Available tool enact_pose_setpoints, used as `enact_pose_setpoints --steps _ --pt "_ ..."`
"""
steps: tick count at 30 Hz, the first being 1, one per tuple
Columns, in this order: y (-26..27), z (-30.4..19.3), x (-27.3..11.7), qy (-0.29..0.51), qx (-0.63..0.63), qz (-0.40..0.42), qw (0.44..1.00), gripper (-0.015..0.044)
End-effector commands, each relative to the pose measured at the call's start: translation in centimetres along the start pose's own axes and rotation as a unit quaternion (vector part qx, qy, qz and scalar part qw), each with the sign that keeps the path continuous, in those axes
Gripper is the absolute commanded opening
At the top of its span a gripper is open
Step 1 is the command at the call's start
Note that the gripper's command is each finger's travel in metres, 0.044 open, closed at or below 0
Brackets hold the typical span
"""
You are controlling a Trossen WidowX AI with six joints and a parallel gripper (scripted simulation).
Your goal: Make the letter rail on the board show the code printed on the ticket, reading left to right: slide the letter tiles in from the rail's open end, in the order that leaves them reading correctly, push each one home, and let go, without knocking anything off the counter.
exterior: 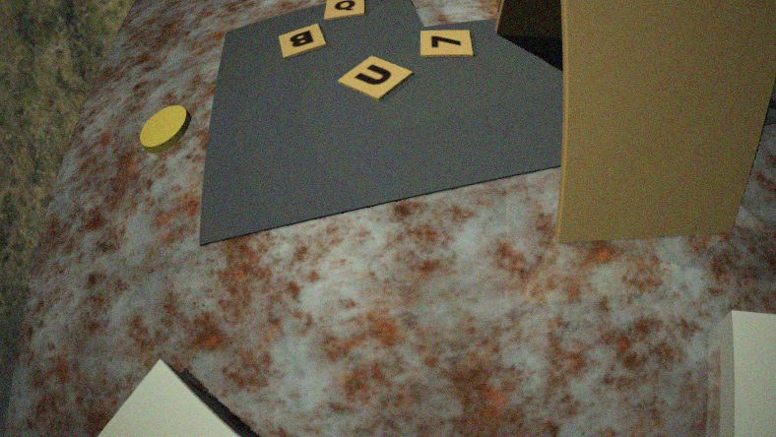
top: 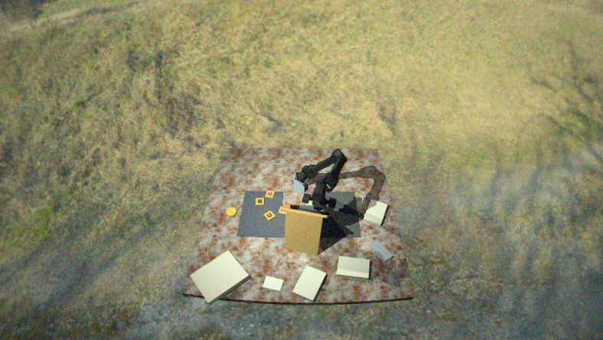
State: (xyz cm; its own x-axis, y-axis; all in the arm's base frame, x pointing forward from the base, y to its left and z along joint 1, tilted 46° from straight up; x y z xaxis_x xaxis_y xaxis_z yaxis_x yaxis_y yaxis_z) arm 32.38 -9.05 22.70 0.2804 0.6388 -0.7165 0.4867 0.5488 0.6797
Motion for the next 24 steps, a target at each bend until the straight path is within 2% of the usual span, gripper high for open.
enact_pose_setpoints --steps 1,24 --pt "-0.15 0.02 0.05 0.001 -0.001 0.001 1.000 0.0000" --pt "-0.85 0.26 0.09 0.001 -0.001 0.001 1.000 0.0000"
Point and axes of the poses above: the point midway between the two fingers, 35 mm back from their tips, its own x axis out along the fingers, its own y axis across the jaws, z = x × y, the point moved 8 cm from there along -x, back along the fingers, and after that the axes turned 13 degrees about x, right-handed, at the moved point
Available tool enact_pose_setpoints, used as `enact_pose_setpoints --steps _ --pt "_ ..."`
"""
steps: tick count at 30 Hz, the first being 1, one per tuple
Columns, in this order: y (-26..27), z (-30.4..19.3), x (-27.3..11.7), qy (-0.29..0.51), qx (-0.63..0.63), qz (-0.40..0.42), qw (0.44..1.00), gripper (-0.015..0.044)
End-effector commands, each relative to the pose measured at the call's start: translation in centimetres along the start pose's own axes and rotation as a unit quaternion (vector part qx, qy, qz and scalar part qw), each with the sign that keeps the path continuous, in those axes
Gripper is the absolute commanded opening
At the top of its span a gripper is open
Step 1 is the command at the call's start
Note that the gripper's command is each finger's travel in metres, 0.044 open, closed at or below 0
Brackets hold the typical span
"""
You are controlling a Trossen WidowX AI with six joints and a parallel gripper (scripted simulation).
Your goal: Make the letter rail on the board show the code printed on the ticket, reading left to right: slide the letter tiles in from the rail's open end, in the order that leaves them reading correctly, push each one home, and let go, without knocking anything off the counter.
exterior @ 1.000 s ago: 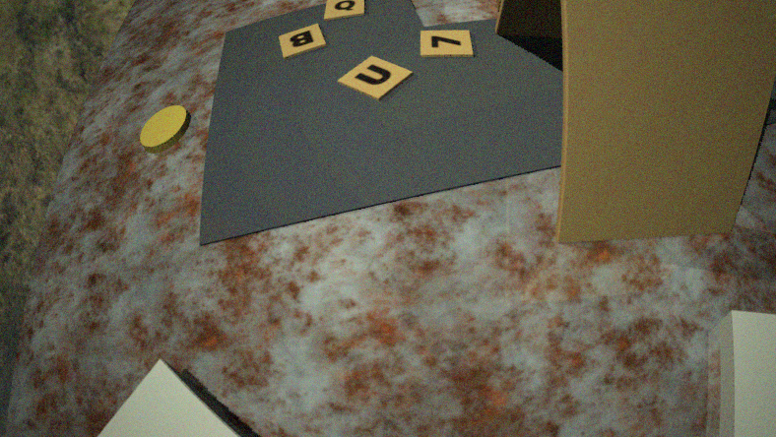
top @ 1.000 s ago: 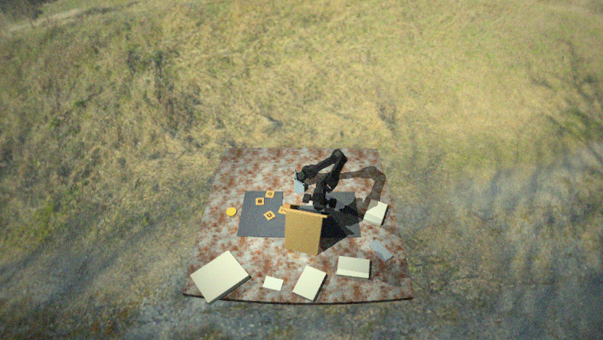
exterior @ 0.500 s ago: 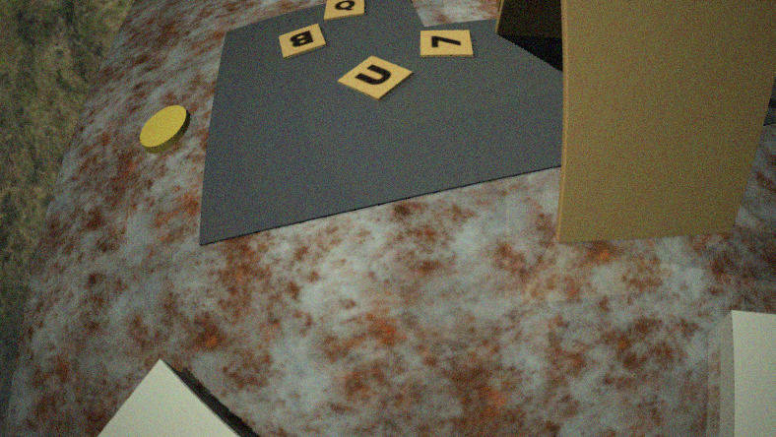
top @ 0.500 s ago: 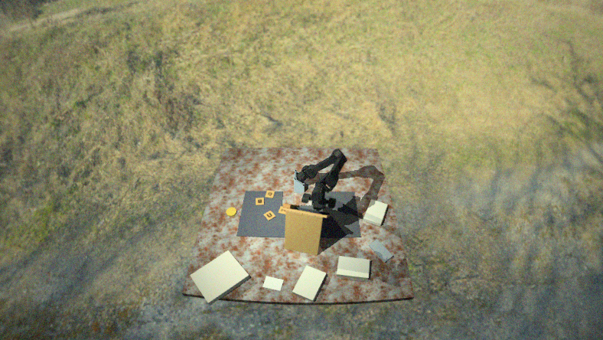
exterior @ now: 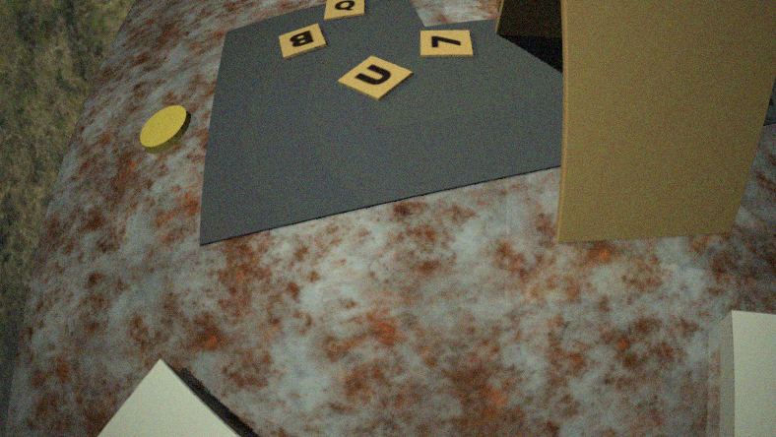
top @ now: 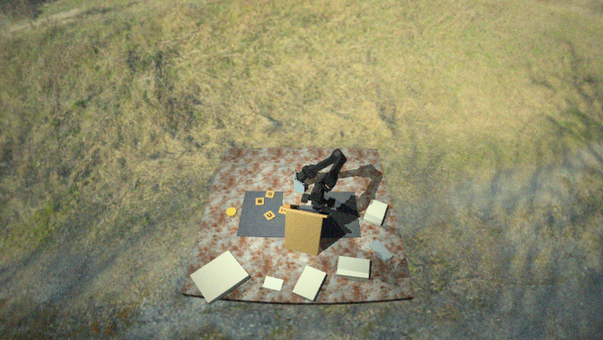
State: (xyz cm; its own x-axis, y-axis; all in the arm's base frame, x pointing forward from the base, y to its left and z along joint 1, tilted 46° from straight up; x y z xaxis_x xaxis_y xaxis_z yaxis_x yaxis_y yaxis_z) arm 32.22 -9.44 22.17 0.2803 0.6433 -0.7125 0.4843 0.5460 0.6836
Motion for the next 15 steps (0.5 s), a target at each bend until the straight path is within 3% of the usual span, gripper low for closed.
enact_pose_setpoints --steps 1,15 --pt "-0.2 0.1 0.0 -0.001 -0.001 -0.002 1.000 0.0000" --pt "-0.3 -1.1 -1.4 -0.001 0.000 -0.002 1.000 0.0000"
Point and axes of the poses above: the point midway between the two fingers, 35 mm back from their tips, its own x axis out along the fingers, its own y axis across the jaws, z = x × y, the point moved 8 cm from there along -x, back along the fingers, and after that the axes turned 13 degrees about x, right-handed, at the moved point
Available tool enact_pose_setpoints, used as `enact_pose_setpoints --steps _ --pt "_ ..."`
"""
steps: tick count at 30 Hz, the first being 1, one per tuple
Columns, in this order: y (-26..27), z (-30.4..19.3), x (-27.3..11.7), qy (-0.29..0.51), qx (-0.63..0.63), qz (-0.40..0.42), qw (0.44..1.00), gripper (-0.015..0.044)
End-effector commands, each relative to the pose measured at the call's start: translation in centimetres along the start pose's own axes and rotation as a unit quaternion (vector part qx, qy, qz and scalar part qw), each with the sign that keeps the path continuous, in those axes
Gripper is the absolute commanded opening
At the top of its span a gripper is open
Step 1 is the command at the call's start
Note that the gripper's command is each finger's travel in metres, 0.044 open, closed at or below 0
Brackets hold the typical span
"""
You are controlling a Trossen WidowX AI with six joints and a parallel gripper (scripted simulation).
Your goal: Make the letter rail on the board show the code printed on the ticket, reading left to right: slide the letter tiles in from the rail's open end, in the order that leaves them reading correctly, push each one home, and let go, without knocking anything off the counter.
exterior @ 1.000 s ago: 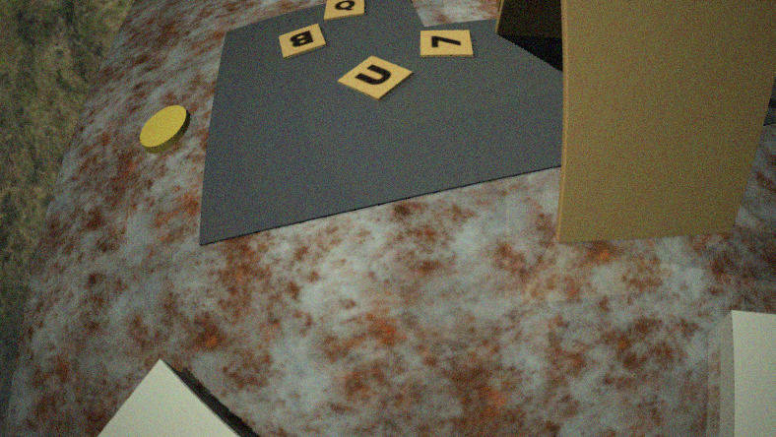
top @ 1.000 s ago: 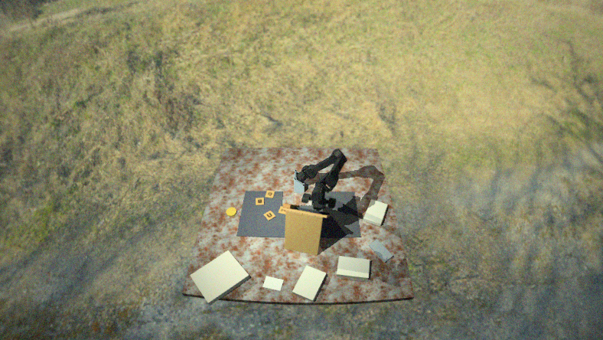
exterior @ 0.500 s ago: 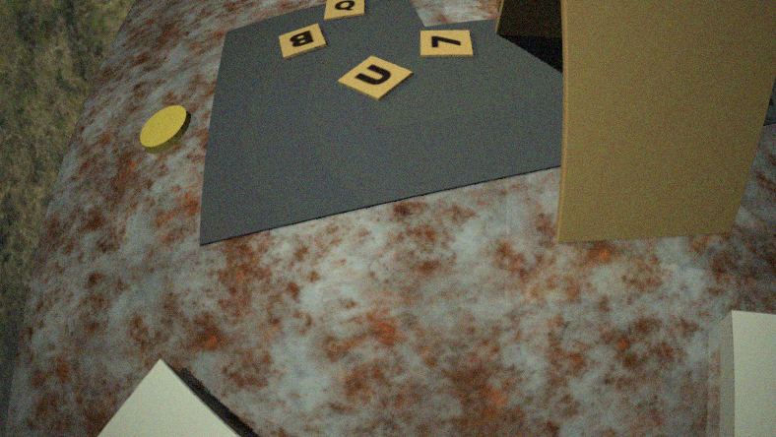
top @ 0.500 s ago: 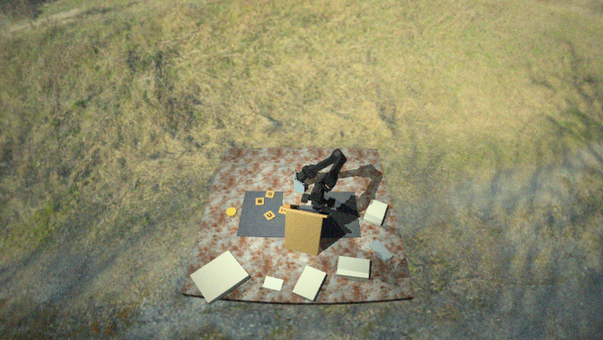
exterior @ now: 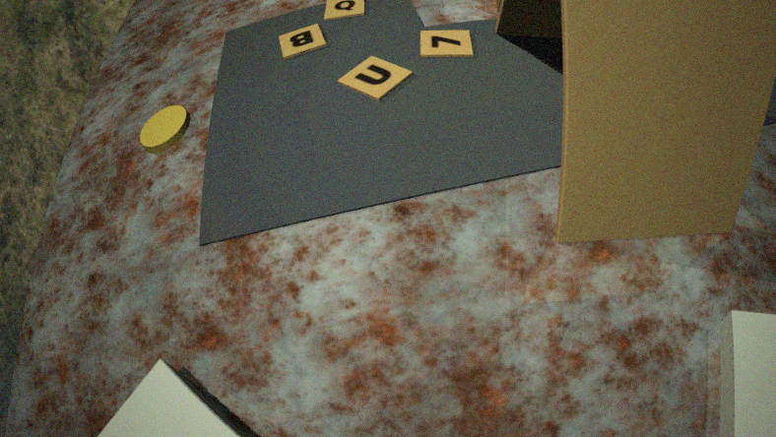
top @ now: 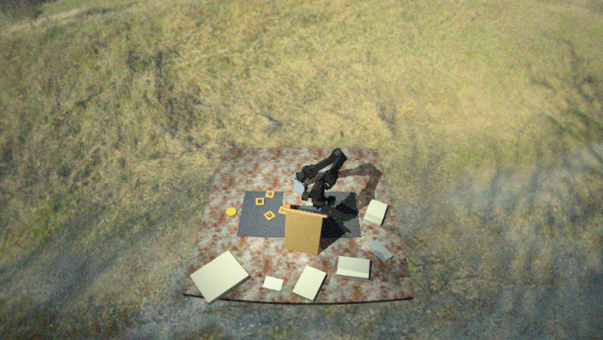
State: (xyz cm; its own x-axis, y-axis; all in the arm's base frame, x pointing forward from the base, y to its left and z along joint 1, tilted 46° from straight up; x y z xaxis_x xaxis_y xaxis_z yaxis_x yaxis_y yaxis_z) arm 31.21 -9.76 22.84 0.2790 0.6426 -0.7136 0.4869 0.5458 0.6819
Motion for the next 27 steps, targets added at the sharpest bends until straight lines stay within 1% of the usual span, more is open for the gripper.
enact_pose_setpoints --steps 1,10,12,15,18,22,27 --pt "-0.1 -0.5 -0.5 -0.001 -0.001 -0.001 1.000 0.0000" --pt "-0.2 -1.1 -1.3 -0.001 -0.001 -0.002 1.000 0.0000" --pt "-0.4 -1.4 -1.9 -0.010 -0.026 0.007 1.000 0.0053" --pt "-1.4 -3.6 -4.8 -0.056 -0.142 0.028 0.988 0.0131" --pt "-2.3 -6.2 -7.2 -0.111 -0.263 0.034 0.958 0.0210" --pt "-3.3 -9.9 -9.5 -0.187 -0.417 0.015 0.890 0.0315" --pt "-4.1 -14.5 -10.9 -0.269 -0.586 -0.054 0.763 0.0440"
Point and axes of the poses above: the point midway between the two fingers, 35 mm back from their tips, its own x axis out along the fingers, its own y axis across the jaws, z = x × y, the point moved 8 cm from there along -x, back along the fingers, and after that the axes turned 13 degrees about x, right-handed, at the moved point
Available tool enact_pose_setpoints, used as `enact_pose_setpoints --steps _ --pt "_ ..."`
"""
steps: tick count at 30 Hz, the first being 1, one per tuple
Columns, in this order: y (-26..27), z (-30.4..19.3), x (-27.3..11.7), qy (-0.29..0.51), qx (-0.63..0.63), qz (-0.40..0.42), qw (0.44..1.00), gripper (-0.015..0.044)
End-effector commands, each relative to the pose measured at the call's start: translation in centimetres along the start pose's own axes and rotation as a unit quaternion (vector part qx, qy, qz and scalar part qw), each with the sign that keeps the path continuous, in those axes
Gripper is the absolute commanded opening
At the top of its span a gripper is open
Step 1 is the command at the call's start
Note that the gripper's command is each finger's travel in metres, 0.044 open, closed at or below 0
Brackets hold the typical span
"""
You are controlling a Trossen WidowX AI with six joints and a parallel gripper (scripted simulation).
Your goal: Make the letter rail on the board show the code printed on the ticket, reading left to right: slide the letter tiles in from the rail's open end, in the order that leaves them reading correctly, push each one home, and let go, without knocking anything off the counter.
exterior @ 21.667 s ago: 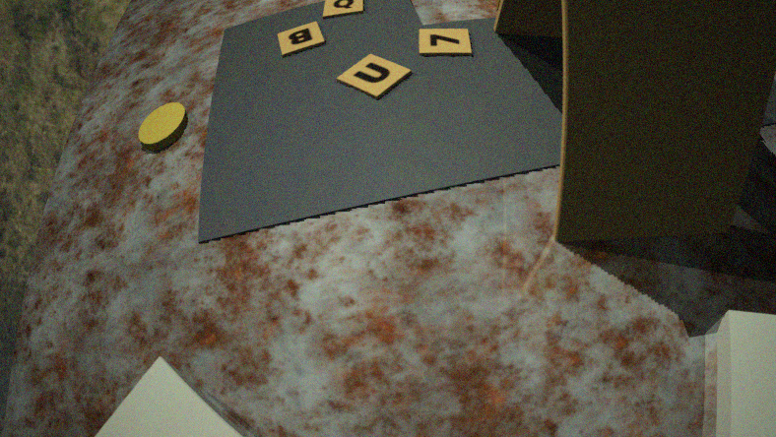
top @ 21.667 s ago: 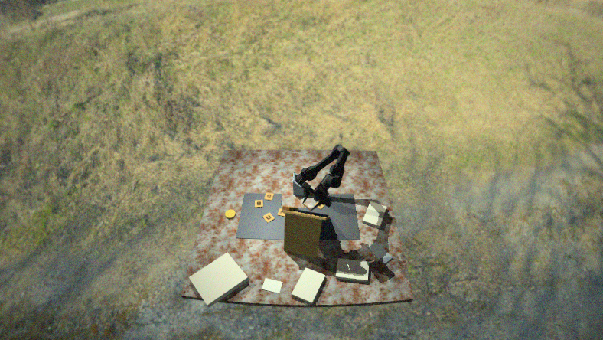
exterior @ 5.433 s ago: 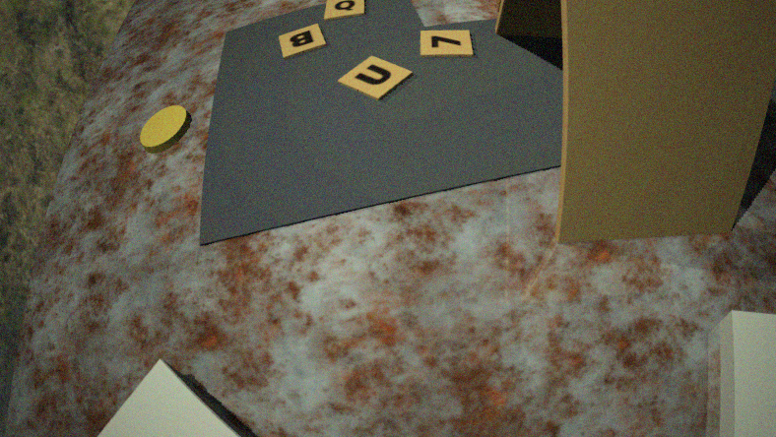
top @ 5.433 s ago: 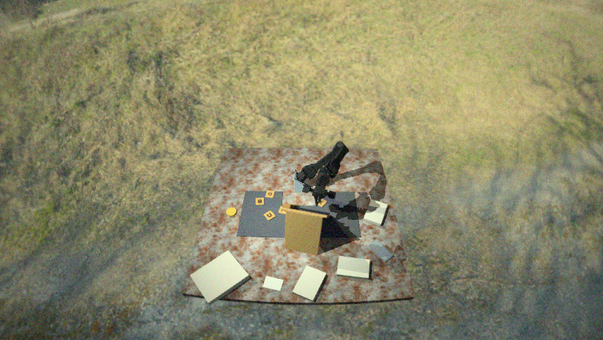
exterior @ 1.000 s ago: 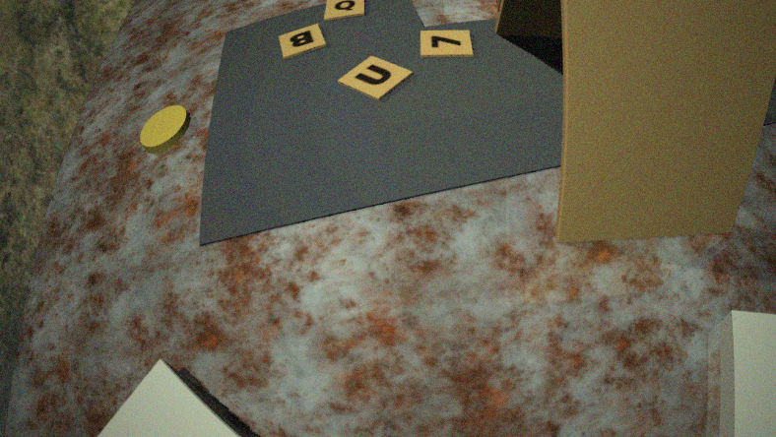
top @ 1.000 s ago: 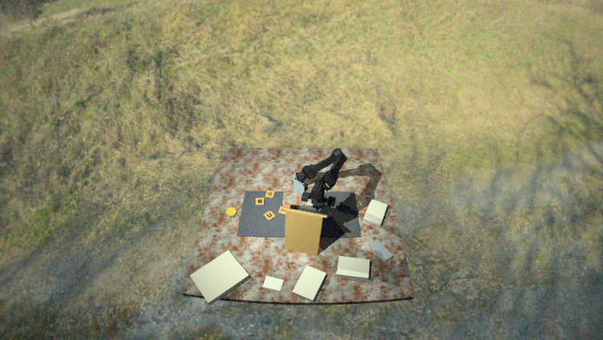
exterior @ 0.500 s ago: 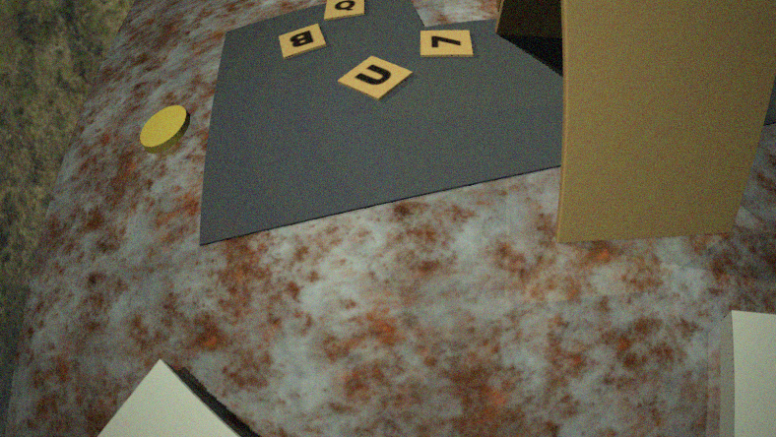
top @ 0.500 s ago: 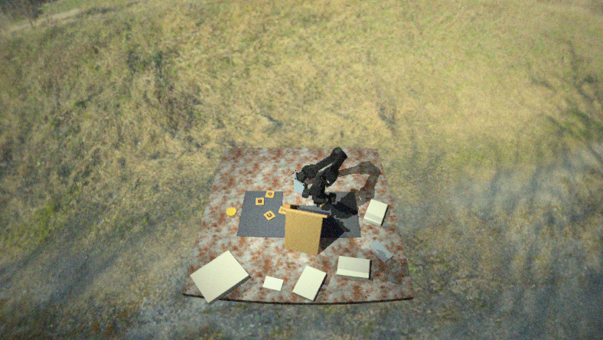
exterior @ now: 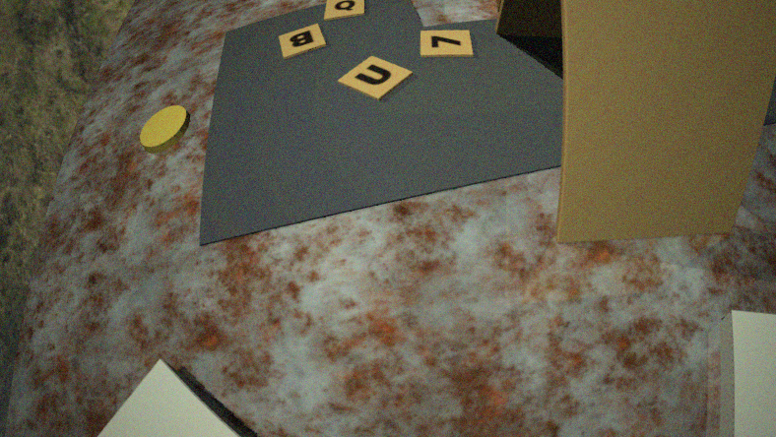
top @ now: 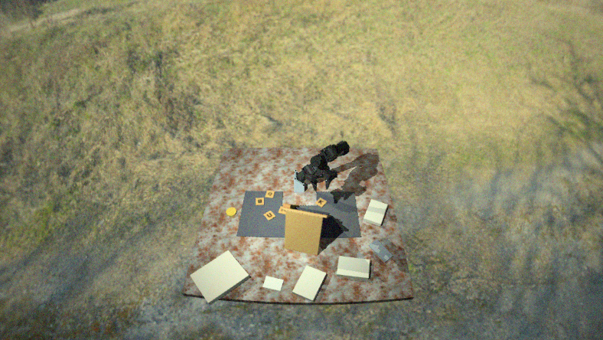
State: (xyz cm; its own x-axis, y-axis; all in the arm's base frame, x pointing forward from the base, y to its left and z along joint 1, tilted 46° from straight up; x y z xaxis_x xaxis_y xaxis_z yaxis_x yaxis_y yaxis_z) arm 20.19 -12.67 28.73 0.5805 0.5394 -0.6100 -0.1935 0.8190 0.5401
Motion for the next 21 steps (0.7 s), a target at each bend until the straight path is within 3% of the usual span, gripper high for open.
enact_pose_setpoints --steps 1,4,21 --pt "3.65 -4.86 -3.92 -0.096 -0.306 -0.085 0.943 0.0440" --pt "4.42 -5.80 -4.32 -0.106 -0.367 -0.112 0.917 0.0440" --pt "4.42 -5.80 -4.32 -0.106 -0.367 -0.112 0.917 0.0440"
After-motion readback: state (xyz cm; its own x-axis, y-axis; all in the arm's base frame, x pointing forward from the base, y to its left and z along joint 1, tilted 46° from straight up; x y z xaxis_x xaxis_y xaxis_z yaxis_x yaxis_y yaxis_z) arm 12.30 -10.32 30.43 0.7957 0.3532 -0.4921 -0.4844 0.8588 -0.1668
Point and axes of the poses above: the point midway between the two fingers, 35 mm back from their tips, its own x axis out along the fingers, its own y axis across the jaws, z = x × y, the point moved 8 cm from there along -x, back along the fingers, and after that the axes turned 13 degrees about x, right-handed, at the moved point
